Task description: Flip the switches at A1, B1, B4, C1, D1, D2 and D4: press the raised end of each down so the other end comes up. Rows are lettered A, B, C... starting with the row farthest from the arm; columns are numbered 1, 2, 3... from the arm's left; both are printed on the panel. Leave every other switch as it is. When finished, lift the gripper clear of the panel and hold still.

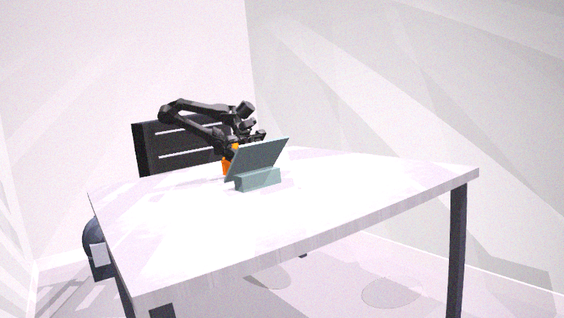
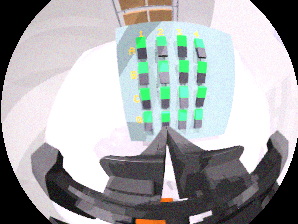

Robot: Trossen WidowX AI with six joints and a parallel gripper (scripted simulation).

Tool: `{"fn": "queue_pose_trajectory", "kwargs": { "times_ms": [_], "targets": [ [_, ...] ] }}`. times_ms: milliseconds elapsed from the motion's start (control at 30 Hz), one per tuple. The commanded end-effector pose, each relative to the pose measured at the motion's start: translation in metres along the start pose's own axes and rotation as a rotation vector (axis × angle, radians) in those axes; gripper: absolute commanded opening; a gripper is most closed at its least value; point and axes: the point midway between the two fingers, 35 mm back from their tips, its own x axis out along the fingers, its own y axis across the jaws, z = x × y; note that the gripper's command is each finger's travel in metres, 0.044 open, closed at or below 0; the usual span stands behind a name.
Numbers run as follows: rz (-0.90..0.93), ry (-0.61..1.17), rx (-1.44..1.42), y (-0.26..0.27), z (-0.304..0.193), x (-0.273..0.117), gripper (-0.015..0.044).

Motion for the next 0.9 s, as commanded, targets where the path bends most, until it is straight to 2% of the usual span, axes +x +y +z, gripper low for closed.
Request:
{"fn": "queue_pose_trajectory", "kwargs": {
  "times_ms": [0, 867],
  "targets": [
    [-0.006, 0.01, -0.006, -0.004, -0.002, 0.014, 0.0],
    [-0.007, 0.009, -0.006, -0.004, -0.001, 0.039, 0.0]
  ]
}}
